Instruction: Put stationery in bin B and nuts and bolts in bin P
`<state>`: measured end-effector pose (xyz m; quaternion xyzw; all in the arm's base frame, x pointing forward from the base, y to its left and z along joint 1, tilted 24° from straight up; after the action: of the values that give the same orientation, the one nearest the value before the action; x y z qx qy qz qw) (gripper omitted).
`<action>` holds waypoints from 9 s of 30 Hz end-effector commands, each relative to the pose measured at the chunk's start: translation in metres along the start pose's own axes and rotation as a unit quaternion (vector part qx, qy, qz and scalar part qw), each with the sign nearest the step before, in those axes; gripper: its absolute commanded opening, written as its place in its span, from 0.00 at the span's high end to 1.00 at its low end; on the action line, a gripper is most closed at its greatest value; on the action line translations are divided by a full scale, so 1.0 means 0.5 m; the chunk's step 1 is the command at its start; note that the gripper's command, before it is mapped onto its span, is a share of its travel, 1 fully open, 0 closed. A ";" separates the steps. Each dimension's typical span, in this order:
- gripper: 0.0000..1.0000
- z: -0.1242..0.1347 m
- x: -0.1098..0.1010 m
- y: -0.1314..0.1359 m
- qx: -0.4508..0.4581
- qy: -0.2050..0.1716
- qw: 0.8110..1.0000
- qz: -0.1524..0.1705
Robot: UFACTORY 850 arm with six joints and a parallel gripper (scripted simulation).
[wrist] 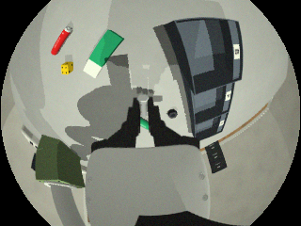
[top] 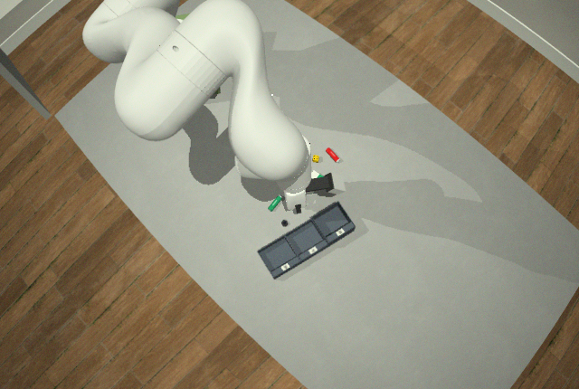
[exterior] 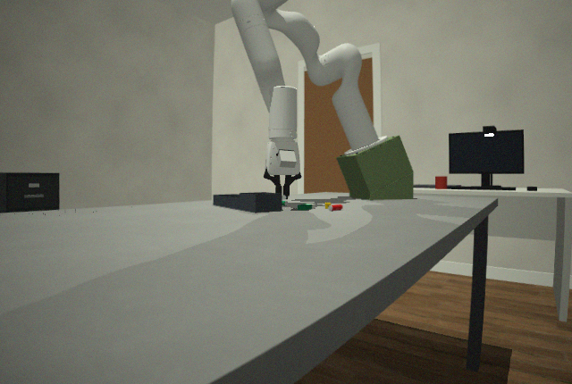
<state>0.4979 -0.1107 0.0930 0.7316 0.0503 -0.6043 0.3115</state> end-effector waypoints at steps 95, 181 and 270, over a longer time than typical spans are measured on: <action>1.00 -0.063 -0.062 0.208 -0.193 0.000 0.981 0.000; 0.71 -0.062 -0.094 0.207 -0.193 0.000 0.981 0.000; 0.70 0.054 0.002 0.124 -0.786 0.000 0.618 0.000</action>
<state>0.4992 -0.1704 0.1251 0.2064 0.5083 -0.3352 0.7660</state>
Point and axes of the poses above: the point where the finger pads meet when closed, its own x axis out along the fingers, its own y axis across the jaws, z = x × y, the point moved 9 cm from there along -x, back along the fingers, and after that the axes turned 14 degrees about x, right-handed, at the moved point
